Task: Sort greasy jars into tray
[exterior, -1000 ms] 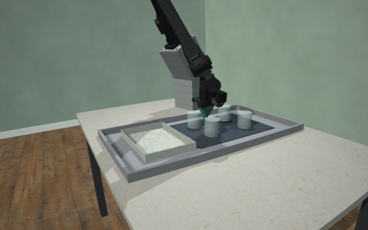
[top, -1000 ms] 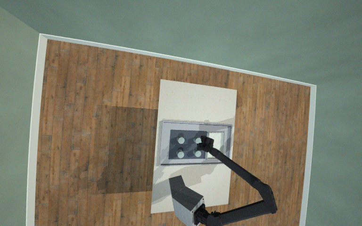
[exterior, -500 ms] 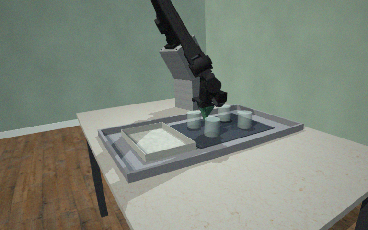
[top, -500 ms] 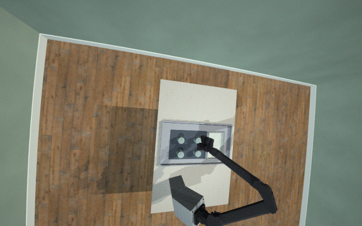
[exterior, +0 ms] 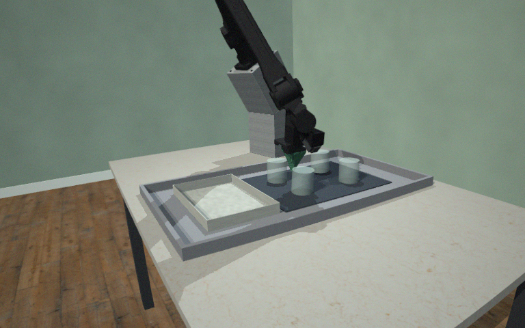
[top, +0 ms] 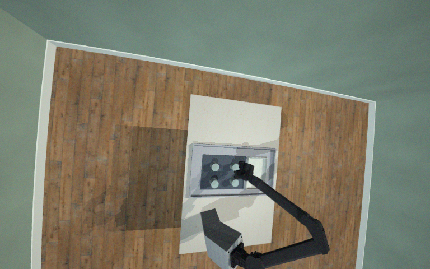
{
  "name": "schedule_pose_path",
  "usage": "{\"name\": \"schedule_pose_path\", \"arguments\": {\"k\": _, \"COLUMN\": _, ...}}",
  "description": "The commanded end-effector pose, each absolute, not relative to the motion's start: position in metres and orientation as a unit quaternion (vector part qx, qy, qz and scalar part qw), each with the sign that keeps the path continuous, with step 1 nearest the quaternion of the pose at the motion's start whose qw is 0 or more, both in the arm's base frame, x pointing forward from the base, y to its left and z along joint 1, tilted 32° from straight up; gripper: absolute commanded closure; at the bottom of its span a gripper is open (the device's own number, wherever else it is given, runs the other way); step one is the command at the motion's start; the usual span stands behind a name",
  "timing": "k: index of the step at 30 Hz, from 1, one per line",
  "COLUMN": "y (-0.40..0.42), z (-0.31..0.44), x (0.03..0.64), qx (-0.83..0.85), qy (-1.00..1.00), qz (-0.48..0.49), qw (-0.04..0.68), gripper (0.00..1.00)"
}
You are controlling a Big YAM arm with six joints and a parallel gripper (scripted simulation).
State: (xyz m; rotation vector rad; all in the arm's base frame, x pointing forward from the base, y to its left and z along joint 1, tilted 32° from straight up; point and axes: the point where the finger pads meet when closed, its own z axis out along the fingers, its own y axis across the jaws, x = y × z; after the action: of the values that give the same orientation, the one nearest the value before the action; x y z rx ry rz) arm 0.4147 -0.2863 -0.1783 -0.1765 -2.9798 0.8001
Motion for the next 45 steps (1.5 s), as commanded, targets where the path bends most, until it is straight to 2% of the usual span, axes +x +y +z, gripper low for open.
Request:
{"name": "schedule_pose_path", "arguments": {"k": 1, "y": -0.2976, "z": -0.1730, "x": 0.4898, "qx": -0.062, "qy": -0.959, "qz": 0.272, "qw": -0.043, "gripper": 1.00}}
{"name": "schedule_pose_path", "arguments": {"k": 45, "y": -0.2981, "z": -0.1724, "x": 0.4949, "qx": -0.062, "qy": -0.959, "qz": 0.272, "qw": -0.043, "gripper": 1.00}}
